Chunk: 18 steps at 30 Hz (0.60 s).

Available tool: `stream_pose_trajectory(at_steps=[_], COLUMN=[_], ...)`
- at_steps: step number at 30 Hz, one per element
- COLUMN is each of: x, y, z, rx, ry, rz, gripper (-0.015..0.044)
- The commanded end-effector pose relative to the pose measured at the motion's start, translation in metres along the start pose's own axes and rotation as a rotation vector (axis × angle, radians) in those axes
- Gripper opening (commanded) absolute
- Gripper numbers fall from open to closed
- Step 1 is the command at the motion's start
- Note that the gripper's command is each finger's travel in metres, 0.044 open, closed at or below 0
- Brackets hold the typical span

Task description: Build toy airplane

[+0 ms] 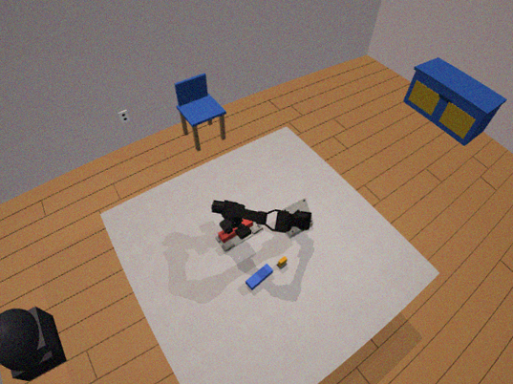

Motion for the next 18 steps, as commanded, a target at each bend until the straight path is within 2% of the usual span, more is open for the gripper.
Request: stream_pose_trajectory(at_steps=[1, 16, 18], x=[0.0002, 0.0002, 0.0002], y=[0.0000, 0.0000, 0.0000], z=[0.0004, 0.0004, 0.0004], rx=[0.000, 0.000, 0.000], ry=[0.000, 0.000, 0.000], rz=[0.001, 0.001, 0.001], gripper=[0.0030, 0.0424, 0.0440])
Point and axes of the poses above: the point midway between the two fingers, 35 mm back from their tips, its own z axis back along the fingers, its own y axis across the jaws, x = y × z, the point moved 3 cm from there along z, back along the fingers, and after that the axes turned 2 degrees about -z, right-handed, at the moved point
